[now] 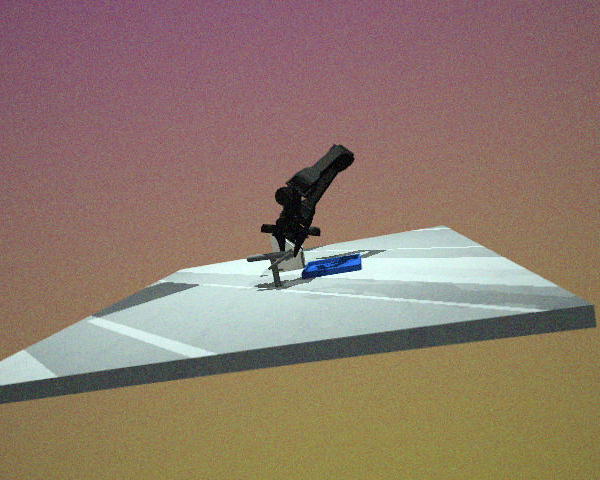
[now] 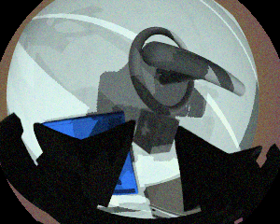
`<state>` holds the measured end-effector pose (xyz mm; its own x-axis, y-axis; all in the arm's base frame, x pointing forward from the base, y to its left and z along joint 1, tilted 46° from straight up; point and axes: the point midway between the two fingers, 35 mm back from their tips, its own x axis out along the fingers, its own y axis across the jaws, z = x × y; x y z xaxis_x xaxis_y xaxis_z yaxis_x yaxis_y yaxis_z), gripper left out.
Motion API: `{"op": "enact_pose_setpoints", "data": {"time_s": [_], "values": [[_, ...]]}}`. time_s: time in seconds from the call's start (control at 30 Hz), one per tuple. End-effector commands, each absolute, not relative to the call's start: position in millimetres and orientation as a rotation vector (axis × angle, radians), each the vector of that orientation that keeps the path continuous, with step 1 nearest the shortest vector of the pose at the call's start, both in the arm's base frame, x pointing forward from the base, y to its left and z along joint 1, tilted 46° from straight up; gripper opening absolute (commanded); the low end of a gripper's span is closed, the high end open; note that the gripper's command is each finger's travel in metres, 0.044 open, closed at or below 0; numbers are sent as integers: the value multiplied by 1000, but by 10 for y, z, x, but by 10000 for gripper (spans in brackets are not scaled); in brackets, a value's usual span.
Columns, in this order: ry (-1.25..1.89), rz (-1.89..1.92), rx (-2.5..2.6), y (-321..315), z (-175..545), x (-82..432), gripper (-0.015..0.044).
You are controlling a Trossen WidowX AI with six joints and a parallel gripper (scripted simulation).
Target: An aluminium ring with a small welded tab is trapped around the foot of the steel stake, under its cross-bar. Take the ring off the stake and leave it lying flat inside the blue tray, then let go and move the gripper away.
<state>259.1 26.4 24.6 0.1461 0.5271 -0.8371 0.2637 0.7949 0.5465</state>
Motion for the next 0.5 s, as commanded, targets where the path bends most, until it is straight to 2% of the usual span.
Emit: {"op": "enact_pose_setpoints", "data": {"time_s": [0.0,0.47], "values": [[1434,208,676,236,267,2610,0],[1417,248,733,120,271,2591,0]]}}
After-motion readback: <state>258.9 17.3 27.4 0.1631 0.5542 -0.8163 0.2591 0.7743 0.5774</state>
